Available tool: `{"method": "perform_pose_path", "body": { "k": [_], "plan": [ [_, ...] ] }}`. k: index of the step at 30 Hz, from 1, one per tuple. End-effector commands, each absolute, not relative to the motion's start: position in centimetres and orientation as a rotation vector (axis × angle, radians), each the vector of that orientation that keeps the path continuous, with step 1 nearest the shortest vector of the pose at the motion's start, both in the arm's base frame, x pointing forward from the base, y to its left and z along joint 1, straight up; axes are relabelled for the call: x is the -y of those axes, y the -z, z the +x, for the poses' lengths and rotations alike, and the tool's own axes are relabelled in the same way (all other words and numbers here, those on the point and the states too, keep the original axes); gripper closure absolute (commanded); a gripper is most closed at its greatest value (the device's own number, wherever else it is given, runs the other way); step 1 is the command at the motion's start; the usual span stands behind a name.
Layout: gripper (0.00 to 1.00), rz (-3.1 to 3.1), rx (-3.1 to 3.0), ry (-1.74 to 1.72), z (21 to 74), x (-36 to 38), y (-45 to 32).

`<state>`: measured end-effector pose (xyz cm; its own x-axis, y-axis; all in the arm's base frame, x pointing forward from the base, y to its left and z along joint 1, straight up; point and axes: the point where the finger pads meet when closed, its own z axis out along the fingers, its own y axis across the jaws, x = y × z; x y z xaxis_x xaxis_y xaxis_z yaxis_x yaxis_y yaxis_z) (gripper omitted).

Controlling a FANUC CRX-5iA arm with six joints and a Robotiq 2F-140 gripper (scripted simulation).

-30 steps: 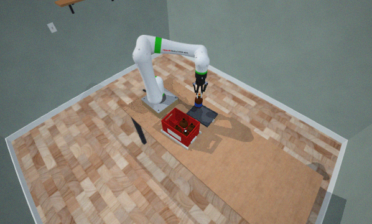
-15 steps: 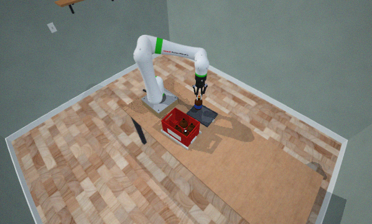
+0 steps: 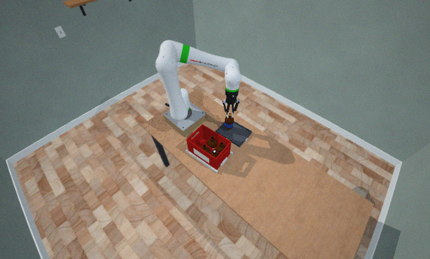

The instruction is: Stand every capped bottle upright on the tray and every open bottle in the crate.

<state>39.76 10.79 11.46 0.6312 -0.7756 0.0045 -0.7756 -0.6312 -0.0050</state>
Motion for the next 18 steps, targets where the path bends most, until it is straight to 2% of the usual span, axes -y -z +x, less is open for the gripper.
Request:
{"method": "perform_pose_path", "body": {
  "k": [1,18],
  "plan": [
    [1.00,-2.835,-1.348,0.011,39.8,-10.8,-11.0],
    [1.00,-2.835,-1.348,0.011,39.8,-10.8,-9.5]
  ]
}}
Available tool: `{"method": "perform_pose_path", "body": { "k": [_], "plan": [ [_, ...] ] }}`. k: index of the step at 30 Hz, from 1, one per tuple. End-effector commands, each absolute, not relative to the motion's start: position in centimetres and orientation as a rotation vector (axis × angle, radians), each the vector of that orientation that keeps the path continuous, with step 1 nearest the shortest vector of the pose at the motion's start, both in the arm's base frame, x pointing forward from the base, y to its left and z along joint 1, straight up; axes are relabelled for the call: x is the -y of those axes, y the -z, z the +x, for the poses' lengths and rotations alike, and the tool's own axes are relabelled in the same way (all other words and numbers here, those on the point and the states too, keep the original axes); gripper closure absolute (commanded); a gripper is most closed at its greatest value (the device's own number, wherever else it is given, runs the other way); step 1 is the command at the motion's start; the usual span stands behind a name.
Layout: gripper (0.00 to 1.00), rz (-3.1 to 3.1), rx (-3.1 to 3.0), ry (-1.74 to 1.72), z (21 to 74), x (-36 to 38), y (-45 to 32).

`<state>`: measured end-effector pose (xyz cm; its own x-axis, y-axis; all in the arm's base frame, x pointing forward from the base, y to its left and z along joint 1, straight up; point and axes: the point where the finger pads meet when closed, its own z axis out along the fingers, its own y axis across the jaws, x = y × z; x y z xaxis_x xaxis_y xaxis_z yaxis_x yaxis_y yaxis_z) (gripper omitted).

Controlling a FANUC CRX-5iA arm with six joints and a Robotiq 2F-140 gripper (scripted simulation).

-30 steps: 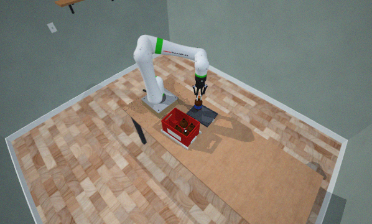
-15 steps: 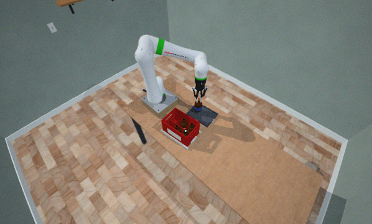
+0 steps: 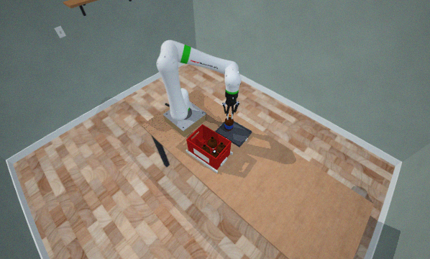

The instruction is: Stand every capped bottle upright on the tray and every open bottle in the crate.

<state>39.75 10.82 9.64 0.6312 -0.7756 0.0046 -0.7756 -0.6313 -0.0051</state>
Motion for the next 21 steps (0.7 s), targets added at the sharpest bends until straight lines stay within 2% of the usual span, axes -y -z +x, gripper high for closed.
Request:
{"method": "perform_pose_path", "body": {
  "k": [1,21],
  "plan": [
    [1.00,-2.835,-1.348,0.011,39.76,-10.84,-9.47],
    [1.00,-2.835,-1.348,0.011,39.80,-10.79,-8.80]
  ]
}}
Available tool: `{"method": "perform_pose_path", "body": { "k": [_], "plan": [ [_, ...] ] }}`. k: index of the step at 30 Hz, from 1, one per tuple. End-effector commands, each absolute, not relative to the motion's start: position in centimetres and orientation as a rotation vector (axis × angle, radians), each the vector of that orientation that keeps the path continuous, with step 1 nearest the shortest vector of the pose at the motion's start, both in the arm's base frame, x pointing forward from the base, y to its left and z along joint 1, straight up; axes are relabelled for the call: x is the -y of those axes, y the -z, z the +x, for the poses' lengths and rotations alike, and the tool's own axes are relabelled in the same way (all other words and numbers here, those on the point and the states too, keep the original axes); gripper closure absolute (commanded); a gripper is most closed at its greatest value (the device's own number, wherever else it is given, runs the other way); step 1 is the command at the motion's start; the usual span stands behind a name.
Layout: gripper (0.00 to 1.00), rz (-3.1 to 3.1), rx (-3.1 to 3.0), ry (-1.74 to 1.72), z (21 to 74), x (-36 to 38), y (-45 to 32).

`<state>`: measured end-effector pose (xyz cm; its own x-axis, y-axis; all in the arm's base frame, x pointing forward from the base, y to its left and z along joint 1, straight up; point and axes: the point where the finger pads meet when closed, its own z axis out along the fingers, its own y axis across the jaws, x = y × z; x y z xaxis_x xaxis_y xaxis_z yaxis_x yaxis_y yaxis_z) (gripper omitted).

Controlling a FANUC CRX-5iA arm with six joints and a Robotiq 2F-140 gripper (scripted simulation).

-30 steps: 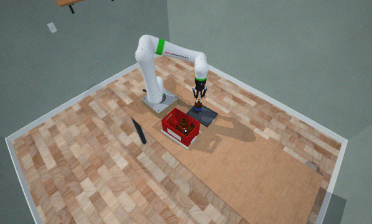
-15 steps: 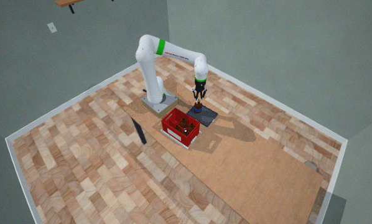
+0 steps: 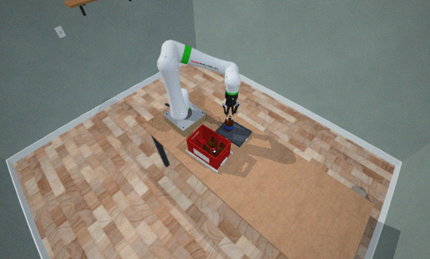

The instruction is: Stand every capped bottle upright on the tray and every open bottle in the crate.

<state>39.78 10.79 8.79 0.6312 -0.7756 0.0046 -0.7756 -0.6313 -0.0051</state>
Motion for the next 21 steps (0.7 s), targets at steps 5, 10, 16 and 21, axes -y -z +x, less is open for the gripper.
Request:
{"method": "perform_pose_path", "body": {
  "k": [5,10,16,21],
  "plan": [
    [1.00,-2.835,-1.348,0.011,39.79,-10.80,-8.61],
    [1.00,-2.835,-1.348,0.011,39.78,-10.81,-8.41],
    [1.00,-2.835,-1.348,0.011,39.78,-10.82,-8.21],
    [1.00,-2.835,-1.348,0.011,39.78,-10.81,-8.06]
  ]
}}
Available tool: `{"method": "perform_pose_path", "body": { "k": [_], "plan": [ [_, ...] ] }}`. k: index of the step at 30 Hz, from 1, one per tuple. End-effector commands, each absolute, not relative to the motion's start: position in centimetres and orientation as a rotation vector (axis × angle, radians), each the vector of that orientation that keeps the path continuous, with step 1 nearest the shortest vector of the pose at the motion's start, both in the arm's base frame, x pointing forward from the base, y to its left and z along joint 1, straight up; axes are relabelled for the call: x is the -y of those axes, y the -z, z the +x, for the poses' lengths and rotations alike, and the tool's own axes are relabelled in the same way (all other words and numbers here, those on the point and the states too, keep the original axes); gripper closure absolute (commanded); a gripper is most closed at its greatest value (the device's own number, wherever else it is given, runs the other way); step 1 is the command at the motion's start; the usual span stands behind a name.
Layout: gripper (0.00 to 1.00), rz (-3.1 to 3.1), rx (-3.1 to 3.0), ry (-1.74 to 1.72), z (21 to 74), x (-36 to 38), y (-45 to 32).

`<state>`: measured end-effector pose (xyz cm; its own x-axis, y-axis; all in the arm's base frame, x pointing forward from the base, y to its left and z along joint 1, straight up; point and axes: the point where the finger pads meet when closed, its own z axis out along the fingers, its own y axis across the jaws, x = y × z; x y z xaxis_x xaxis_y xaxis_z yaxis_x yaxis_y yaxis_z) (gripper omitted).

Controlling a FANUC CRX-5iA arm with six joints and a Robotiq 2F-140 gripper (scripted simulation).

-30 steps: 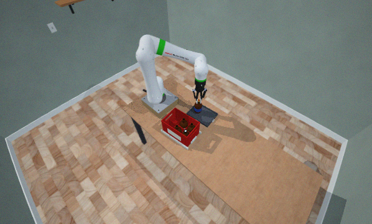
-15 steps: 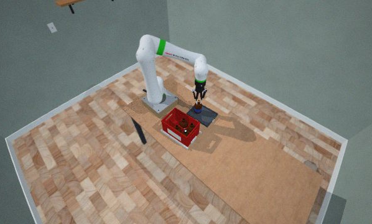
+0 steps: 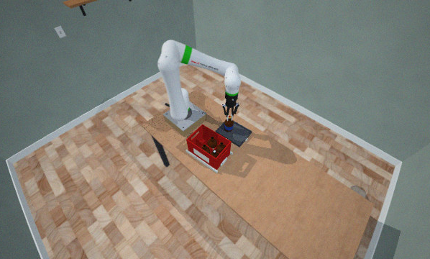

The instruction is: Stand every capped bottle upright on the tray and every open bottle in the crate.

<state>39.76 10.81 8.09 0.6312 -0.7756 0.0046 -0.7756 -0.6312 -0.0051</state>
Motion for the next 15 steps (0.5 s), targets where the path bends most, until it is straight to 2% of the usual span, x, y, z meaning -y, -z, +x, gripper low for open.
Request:
{"method": "perform_pose_path", "body": {
  "k": [1,13,14,15],
  "plan": [
    [1.00,-2.835,-1.348,0.011,39.78,-10.81,-8.02],
    [1.00,-2.835,-1.348,0.011,39.79,-10.80,-7.62],
    [0.00,-2.835,-1.348,0.011,39.79,-10.80,-7.62],
    [0.00,-2.835,-1.348,0.011,39.79,-10.80,-7.62]
  ]
}}
